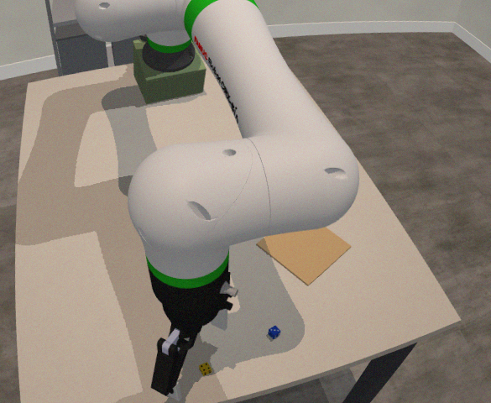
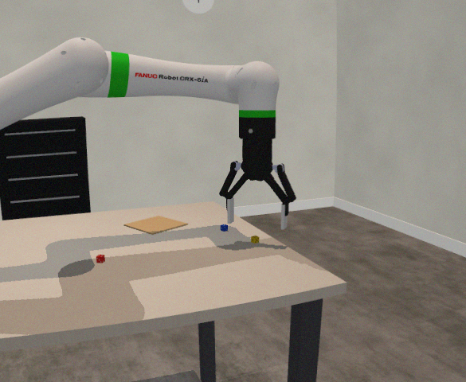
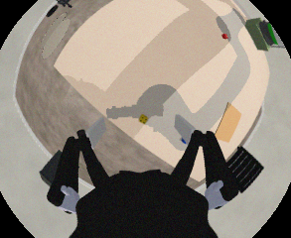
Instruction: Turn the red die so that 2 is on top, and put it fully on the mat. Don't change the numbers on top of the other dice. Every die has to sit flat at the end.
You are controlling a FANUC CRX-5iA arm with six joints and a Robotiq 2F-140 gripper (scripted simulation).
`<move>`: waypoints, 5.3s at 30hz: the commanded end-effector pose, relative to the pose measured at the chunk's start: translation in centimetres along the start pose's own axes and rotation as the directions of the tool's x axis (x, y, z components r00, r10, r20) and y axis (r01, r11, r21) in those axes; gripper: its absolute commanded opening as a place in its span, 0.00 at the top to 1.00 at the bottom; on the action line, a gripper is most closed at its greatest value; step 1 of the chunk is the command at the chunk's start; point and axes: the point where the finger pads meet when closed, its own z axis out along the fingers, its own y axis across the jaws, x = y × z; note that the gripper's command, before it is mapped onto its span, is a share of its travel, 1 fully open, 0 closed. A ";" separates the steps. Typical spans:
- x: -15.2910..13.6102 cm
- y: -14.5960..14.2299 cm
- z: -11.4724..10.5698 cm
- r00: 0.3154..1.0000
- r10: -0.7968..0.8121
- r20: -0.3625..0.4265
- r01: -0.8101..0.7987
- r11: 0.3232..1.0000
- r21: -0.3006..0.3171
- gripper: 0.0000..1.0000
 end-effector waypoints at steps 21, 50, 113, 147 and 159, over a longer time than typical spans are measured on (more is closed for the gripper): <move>0.0 0.0 0.0 1.000 0.000 0.000 0.000 1.000 0.000 0.00; -7.0 12.1 0.0 1.000 0.000 0.000 0.000 1.000 0.000 0.00; -7.1 12.2 -9.7 1.000 0.000 0.000 0.000 1.000 0.000 0.00; 8.0 17.1 -12.5 0.992 -0.125 0.000 0.125 0.992 -0.001 0.00; 17.3 22.1 -11.7 0.982 -0.187 0.001 0.187 0.982 -0.001 0.00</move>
